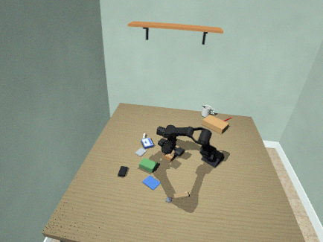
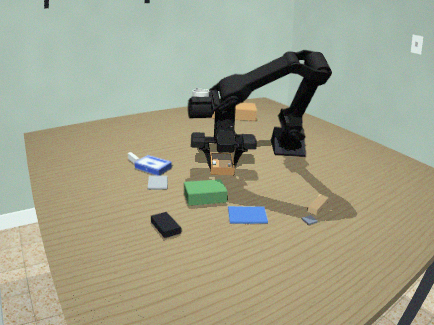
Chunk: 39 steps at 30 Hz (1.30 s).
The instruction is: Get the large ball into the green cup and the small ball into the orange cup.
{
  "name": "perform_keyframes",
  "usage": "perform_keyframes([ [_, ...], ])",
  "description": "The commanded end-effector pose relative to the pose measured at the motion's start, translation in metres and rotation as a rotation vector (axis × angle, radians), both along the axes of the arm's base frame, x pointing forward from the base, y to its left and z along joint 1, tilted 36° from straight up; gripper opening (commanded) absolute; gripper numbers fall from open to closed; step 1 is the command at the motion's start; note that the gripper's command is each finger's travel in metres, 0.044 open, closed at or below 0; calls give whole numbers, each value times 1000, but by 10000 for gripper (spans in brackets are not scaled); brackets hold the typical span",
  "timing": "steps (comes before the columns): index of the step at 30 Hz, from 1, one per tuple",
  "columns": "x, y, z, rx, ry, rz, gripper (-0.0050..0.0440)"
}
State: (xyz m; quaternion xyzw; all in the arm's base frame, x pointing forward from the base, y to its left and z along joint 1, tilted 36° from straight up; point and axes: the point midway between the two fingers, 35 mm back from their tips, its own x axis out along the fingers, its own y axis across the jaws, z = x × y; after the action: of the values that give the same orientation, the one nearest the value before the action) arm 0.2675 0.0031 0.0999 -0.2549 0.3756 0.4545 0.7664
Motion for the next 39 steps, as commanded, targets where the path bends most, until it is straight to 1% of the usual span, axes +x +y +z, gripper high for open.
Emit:
perform_keyframes([
  [1, 0, 0, 0, 0, -1, 0, 48],
  [4, 0, 0, 0, 0, -1, 0, 120],
  [6, 0, 0, 0, 0, -1, 0, 120],
  [19, 0, 0, 0, 0, -1, 0, 432],
  [20, 0, 0, 0, 0, -1, 0, 440],
  [39, 0, 0, 0, 0, -1, 0, 440],
])
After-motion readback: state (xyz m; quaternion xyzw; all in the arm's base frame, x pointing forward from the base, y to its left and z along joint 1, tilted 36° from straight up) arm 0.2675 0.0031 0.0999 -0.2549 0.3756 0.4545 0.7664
